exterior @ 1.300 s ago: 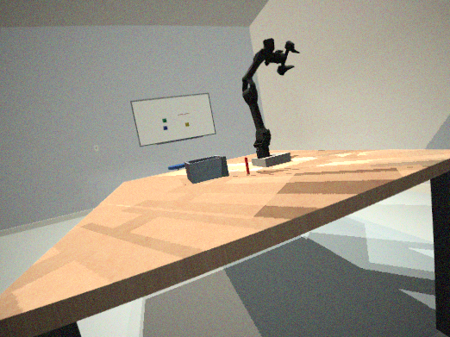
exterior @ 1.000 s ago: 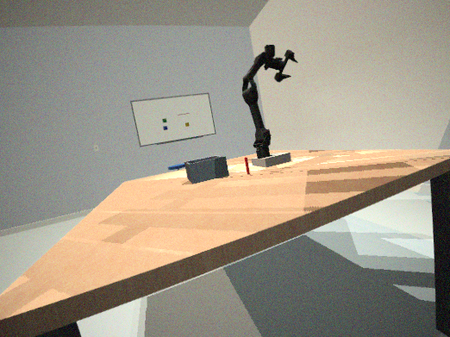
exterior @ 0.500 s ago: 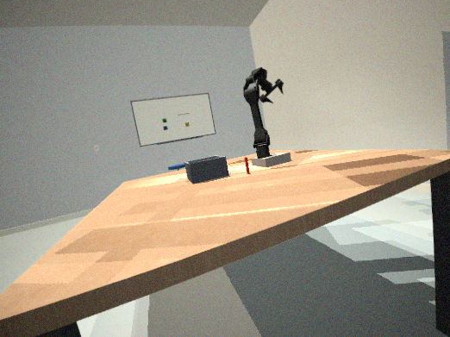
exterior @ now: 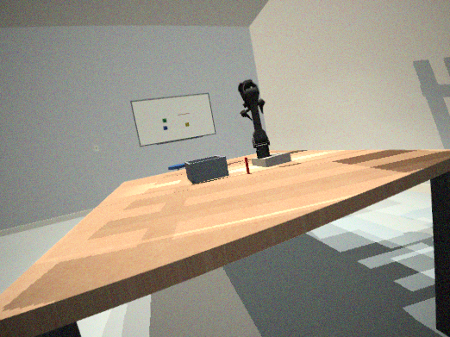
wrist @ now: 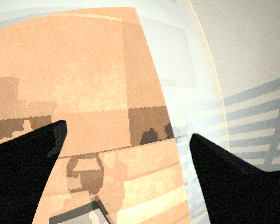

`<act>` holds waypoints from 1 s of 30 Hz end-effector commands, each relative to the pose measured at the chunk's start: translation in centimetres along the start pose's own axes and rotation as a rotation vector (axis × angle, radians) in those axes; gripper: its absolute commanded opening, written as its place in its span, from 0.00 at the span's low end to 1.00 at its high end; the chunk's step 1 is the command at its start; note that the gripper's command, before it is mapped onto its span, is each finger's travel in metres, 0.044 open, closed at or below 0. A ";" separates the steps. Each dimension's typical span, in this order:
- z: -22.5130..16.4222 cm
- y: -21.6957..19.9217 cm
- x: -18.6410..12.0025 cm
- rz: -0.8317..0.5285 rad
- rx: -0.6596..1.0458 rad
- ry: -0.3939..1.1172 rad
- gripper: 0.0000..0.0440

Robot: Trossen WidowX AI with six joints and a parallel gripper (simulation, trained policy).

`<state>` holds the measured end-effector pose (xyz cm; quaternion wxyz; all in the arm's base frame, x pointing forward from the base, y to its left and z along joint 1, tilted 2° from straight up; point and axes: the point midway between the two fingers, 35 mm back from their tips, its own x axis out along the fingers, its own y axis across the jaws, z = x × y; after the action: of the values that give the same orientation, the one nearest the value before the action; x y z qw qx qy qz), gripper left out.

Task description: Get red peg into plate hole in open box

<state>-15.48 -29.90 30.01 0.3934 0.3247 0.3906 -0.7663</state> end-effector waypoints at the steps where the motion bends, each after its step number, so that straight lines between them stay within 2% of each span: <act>1: -0.8 4.1 -0.1 0.044 -0.038 0.028 1.00; 16: -6.9 17.9 -3.5 0.189 -0.227 0.077 1.00; 30: -15.8 25.7 -9.1 0.315 -0.426 0.077 1.00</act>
<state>12.09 -24.89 21.19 0.5389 0.3235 0.4962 -0.5990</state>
